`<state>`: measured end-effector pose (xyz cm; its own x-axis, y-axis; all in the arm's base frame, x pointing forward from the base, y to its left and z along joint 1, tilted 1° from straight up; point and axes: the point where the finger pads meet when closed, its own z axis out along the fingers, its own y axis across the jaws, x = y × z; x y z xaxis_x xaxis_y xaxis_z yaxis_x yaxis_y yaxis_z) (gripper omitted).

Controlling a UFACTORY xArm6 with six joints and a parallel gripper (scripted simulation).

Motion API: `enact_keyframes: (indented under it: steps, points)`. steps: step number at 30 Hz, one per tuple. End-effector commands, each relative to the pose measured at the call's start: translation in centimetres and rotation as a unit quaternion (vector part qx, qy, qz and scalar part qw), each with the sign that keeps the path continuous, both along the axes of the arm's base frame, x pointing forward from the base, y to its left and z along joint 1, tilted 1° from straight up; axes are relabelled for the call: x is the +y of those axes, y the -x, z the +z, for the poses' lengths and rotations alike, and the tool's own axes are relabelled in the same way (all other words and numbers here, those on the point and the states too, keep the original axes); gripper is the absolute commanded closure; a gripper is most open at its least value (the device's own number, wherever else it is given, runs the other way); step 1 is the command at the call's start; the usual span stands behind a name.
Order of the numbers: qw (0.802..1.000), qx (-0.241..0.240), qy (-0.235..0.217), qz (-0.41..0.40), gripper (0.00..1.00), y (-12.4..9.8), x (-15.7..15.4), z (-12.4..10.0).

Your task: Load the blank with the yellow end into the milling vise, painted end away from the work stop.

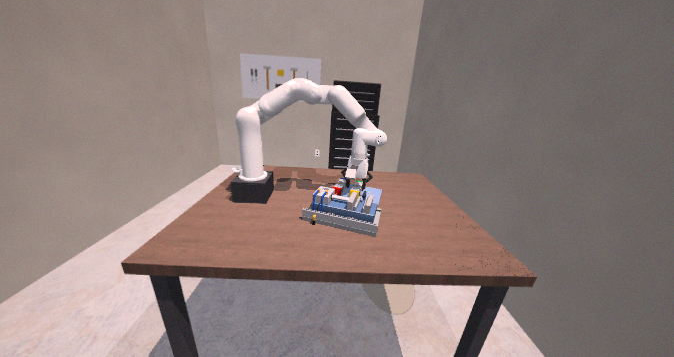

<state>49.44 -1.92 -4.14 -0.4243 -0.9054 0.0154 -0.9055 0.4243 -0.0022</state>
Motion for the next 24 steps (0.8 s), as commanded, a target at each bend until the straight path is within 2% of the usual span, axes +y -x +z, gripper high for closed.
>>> enact_keyframes:
  steps: [1, 13, 24]
  points:
    - [1.000, -0.004, 0.000, 0.000, 0.21, -0.31, -0.01, -0.17]
    - [1.000, -0.003, 0.000, 0.000, 0.21, -0.33, -0.02, -0.88]
    - [1.000, -0.003, 0.000, 0.000, 0.21, -0.32, -0.01, -0.62]
